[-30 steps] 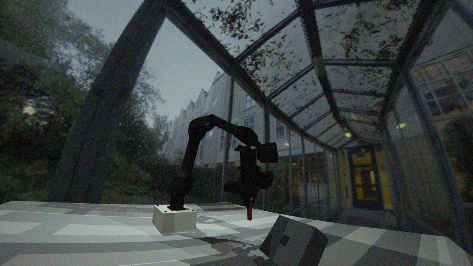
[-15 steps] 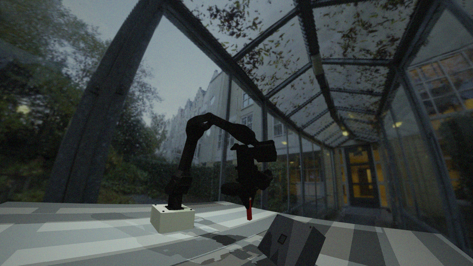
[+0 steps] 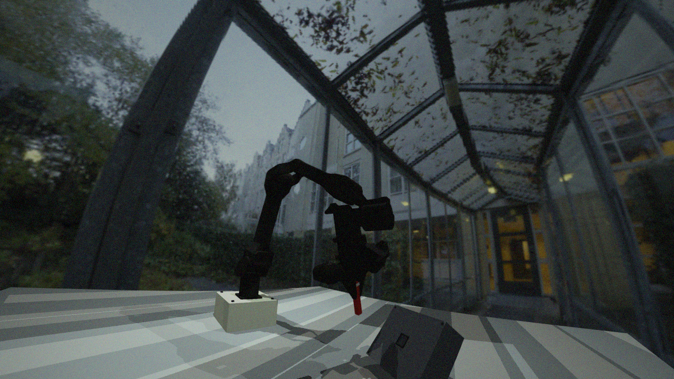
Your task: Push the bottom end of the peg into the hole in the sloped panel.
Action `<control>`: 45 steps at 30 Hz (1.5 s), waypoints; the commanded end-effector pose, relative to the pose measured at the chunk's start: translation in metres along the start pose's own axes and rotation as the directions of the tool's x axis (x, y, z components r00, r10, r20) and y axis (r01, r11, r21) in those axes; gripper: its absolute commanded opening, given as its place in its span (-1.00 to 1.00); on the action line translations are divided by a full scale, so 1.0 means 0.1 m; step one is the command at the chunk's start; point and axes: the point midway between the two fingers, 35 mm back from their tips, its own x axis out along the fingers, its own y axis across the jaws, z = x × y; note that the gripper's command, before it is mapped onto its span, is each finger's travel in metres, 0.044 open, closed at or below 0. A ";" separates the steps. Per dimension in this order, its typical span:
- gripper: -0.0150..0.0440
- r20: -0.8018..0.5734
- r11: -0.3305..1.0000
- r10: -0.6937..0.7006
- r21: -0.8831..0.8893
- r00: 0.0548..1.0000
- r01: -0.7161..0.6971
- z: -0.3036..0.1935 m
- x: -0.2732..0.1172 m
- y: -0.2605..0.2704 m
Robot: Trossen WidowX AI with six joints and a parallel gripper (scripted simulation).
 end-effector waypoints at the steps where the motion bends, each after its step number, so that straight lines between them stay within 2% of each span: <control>1: -0.49 -0.010 1.000 0.020 0.010 1.000 -0.019 0.03 0.03 -0.03; 45: -0.49 0.057 0.963 0.239 0.115 0.969 -0.244 0.41 -0.15 -0.40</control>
